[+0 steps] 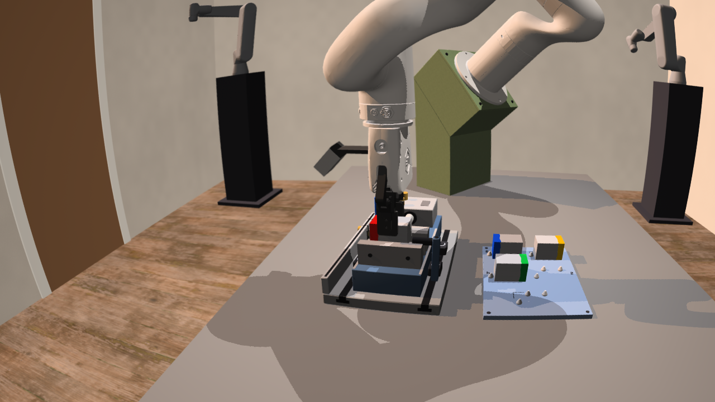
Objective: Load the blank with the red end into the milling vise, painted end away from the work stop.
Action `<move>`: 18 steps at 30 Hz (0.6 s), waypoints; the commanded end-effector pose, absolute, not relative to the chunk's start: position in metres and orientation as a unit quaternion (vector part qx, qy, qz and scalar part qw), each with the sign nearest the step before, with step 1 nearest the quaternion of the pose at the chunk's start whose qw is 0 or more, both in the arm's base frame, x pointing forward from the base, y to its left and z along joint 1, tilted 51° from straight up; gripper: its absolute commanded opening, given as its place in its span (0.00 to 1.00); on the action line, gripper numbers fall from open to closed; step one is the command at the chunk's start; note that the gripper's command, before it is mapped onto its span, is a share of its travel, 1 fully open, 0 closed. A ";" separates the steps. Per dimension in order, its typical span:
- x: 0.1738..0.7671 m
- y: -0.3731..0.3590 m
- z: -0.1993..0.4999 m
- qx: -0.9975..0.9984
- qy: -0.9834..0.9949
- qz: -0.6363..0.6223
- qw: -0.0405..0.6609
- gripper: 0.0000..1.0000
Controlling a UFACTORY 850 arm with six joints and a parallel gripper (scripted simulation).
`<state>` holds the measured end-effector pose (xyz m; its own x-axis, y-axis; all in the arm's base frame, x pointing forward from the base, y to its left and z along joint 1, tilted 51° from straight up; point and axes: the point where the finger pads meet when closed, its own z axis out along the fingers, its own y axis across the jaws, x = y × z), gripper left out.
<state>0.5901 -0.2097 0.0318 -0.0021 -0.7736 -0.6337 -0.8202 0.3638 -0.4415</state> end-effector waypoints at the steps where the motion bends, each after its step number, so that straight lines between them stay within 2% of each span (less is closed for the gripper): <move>1: 0.591 -0.210 0.032 -0.563 0.707 0.027 0.426 0.00; 18: 0.592 -0.209 0.031 -0.563 0.707 0.027 0.426 0.00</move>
<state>0.5914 -0.2086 0.0304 -0.0022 -0.7736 -0.6337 -0.8202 0.3639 -0.4414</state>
